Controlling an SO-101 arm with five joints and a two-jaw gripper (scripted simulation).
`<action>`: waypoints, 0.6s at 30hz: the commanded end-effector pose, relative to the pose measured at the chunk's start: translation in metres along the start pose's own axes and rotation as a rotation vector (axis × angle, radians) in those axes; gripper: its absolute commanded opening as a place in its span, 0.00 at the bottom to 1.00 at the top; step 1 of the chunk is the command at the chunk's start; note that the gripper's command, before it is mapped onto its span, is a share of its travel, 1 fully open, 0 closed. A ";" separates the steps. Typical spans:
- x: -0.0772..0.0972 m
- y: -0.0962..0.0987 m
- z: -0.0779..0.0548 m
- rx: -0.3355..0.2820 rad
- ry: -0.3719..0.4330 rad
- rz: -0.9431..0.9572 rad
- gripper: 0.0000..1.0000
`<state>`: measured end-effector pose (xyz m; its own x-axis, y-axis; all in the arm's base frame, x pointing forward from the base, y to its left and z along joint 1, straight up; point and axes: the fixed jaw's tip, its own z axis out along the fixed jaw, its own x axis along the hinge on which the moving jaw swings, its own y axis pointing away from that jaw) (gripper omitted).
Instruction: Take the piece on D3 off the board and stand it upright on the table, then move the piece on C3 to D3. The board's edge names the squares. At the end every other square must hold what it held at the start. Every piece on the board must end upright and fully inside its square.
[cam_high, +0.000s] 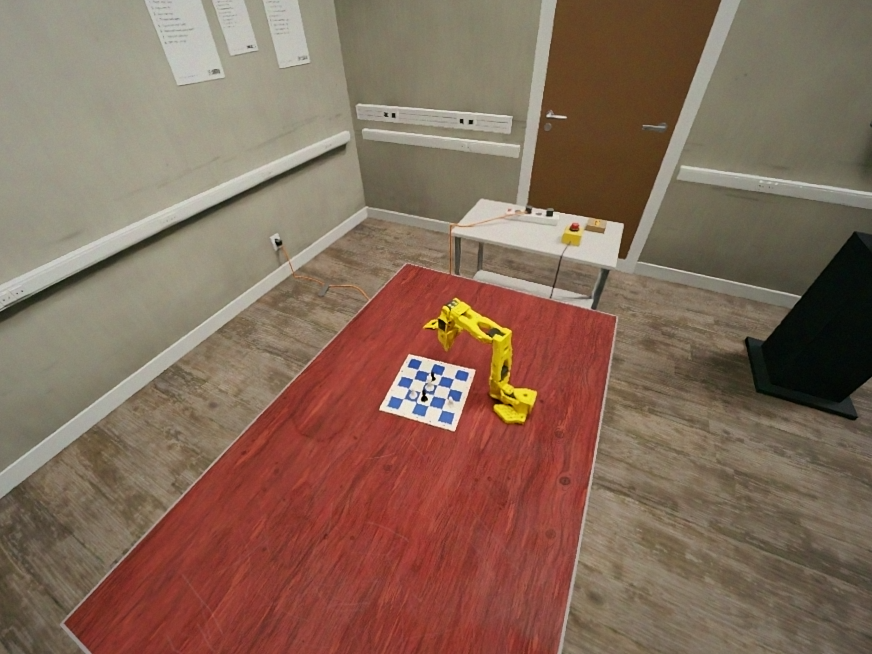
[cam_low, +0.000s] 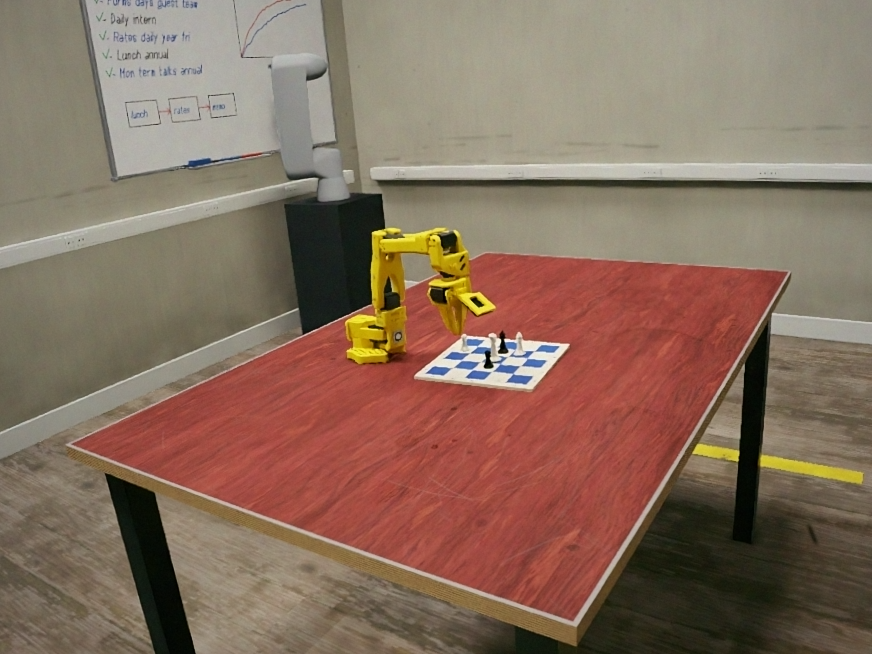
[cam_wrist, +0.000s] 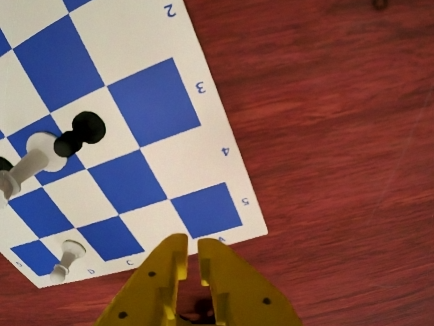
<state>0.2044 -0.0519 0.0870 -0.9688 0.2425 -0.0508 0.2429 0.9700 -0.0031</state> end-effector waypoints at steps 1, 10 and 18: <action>-0.001 -0.002 -0.007 0.000 -0.027 0.012 0.00; -0.005 0.025 -0.006 -0.010 -0.117 -0.106 0.02; 0.001 0.087 -0.006 -0.075 -0.313 -0.362 0.06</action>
<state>0.2195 0.0020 0.0912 -0.9724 -0.0075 -0.2330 -0.0057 0.9999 -0.0083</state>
